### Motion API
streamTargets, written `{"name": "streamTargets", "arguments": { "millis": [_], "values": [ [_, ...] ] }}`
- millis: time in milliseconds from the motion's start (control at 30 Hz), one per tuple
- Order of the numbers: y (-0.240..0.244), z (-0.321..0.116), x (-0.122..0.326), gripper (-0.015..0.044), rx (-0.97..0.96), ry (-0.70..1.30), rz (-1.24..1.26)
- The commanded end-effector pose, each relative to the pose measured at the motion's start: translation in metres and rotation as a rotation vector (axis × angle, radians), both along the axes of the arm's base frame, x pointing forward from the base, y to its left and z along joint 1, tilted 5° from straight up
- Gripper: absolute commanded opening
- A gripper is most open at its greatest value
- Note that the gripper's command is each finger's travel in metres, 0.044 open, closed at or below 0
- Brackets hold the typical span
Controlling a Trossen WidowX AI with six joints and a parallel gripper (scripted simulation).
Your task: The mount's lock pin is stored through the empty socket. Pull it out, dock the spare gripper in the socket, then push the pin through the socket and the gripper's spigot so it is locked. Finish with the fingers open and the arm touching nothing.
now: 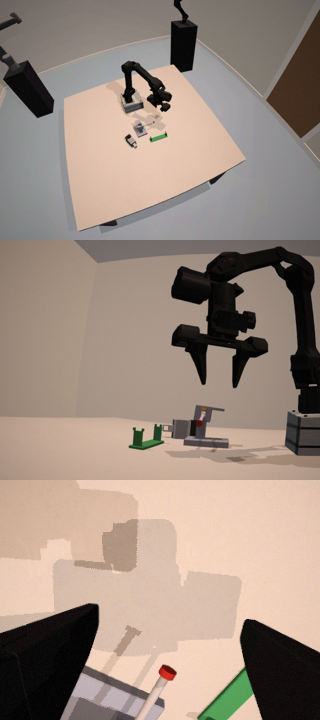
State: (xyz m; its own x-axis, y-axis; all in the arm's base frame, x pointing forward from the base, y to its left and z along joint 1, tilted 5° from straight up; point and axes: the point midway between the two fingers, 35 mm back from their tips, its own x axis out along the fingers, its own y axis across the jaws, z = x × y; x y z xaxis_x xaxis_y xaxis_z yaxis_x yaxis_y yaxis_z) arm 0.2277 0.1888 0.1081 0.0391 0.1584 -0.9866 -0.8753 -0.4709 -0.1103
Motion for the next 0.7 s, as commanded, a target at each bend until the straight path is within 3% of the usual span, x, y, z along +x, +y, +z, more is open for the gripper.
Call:
{"name": "streamTargets", "arguments": {
  "millis": [0,100,333,567,667],
  "values": [
    [-0.050,0.018,0.026,0.0300,-0.033,0.011,-0.246],
    [-0.082,0.026,0.036,0.0300,-0.054,0.026,-0.390],
    [-0.084,0.024,0.038,0.0300,-0.055,0.027,-0.400],
    [-0.084,-0.041,0.051,0.0300,-0.056,0.027,-0.399],
    [-0.084,-0.044,0.051,0.0300,-0.056,0.027,-0.398]
  ]
}}
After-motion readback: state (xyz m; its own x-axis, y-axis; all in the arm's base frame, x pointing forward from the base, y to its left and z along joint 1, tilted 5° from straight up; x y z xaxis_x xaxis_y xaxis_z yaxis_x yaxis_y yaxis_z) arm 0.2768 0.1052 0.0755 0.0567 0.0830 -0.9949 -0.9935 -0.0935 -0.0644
